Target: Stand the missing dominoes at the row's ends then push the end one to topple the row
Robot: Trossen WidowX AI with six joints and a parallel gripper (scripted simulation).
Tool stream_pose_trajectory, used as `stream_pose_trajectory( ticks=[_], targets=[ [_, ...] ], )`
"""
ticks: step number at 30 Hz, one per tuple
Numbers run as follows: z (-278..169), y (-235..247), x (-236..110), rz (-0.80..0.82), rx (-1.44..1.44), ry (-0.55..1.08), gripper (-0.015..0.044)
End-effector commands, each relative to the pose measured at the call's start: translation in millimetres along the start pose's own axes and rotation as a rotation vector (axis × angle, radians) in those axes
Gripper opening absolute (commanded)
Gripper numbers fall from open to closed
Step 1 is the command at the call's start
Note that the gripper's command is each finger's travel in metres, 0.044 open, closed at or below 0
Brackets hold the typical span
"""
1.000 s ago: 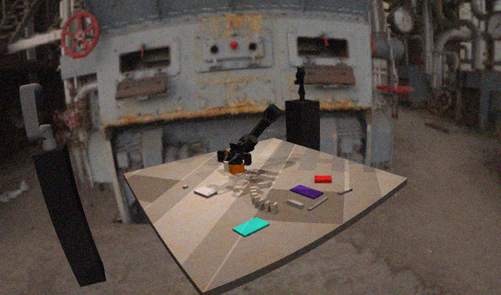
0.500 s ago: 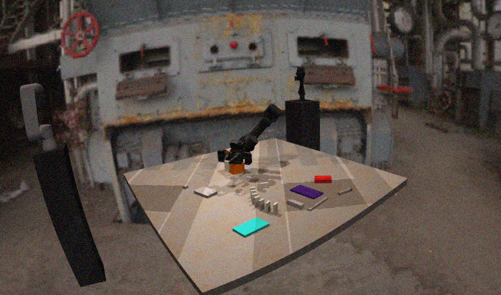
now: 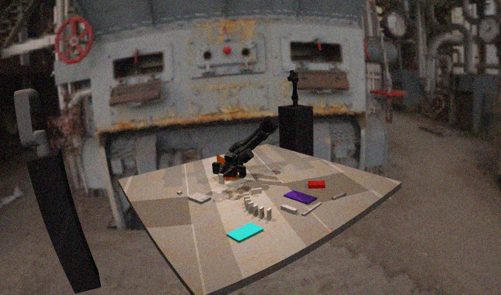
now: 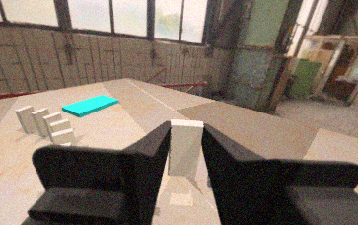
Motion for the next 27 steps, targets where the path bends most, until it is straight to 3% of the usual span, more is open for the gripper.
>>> stream_pose_trajectory(
  ticks=[1,20,27],
  targets=[
    [-12,-1,2,-0.007,-0.003,0.000,0.0107],
    [-69,-16,0,-0.016,-0.057,-0.003,0.0107],
    [-71,-17,0,-0.016,-0.060,-0.004,0.0107]
  ],
)
Point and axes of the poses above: the point midway between the two fingers, 35 mm back from their tips, its own x axis out along the fingers, its own y axis across the jaws, z = x × y, the point moved 5 cm from there along -x, back along the fingers, and after that the axes turned 11 degrees about x, right-handed, at the moved point
